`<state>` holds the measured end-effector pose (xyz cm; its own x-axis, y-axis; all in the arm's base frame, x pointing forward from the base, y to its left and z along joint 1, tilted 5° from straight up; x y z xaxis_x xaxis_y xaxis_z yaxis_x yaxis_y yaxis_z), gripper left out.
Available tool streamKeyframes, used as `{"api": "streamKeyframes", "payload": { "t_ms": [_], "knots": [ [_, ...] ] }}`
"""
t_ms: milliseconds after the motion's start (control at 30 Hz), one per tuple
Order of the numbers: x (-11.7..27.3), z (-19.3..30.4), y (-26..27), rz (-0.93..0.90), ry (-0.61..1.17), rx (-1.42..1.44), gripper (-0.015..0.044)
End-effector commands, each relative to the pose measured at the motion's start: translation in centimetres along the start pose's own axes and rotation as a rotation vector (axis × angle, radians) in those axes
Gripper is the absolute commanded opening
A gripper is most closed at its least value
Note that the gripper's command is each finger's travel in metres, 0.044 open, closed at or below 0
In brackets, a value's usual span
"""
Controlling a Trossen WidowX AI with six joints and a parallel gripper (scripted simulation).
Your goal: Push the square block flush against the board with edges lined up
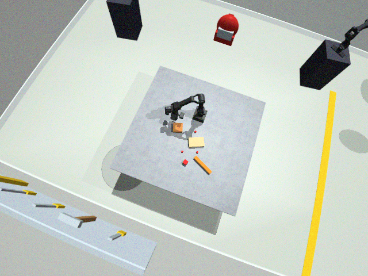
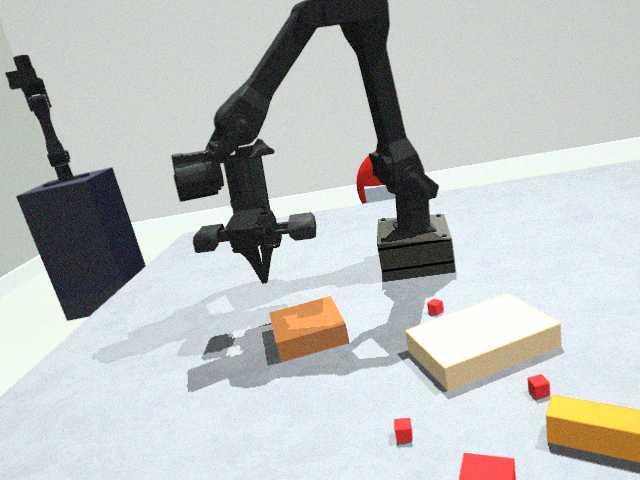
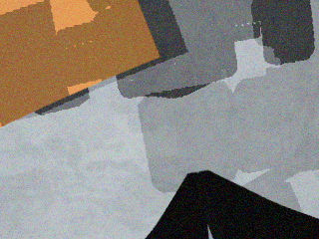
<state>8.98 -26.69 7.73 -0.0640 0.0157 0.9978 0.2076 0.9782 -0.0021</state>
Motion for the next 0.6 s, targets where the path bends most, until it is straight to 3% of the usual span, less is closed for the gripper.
{"api": "streamKeyframes", "payload": {
  "t_ms": [0,333,467,567],
  "knots": [
    [0.0,-1.5,0.8,-0.051,0.014,0.157,0.0000],
    [-0.3,-1.9,1.0,-0.065,0.018,0.206,0.0000],
    [-5.2,-1.8,1.3,-0.067,0.018,0.206,0.0000],
    [-5.5,-1.8,1.3,-0.067,0.018,0.206,0.0000]
  ]
}}
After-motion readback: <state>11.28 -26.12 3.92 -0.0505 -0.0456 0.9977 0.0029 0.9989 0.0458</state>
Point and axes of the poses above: the point midway between the two fingers, 35 mm back from their tips, its own x axis back along the fingers, its own y axis across the jaws, z = x × y, the point moved 6 cm from there along x, back along the fingers, and after that the axes turned 9 degrees about -x, right-handed, at the moved point
